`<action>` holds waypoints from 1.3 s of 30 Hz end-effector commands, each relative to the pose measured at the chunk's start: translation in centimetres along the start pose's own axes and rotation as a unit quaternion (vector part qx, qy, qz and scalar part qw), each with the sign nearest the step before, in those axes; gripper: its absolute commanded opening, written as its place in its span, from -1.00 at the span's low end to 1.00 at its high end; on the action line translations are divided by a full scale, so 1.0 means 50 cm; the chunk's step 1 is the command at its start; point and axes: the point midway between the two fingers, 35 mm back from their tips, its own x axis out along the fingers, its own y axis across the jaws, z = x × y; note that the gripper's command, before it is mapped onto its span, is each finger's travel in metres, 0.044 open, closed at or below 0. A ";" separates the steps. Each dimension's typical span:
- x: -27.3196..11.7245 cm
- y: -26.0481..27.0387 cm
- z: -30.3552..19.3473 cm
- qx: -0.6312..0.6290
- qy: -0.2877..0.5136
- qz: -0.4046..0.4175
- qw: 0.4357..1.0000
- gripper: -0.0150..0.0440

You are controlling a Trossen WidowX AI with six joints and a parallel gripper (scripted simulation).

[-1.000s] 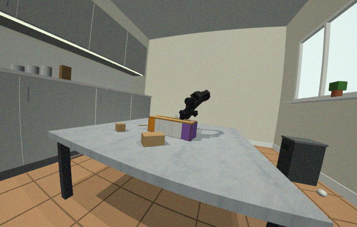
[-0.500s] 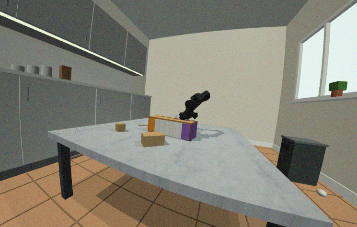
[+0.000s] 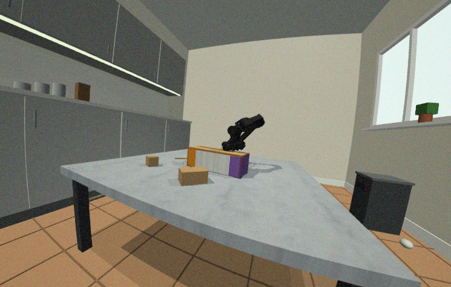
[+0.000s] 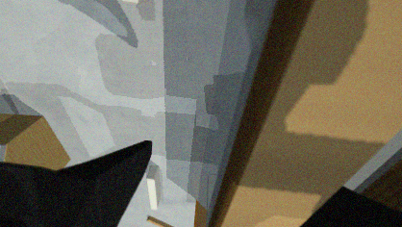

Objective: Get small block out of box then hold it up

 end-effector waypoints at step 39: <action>0.014 0.002 -0.037 -0.001 0.002 0.000 1.000 0.86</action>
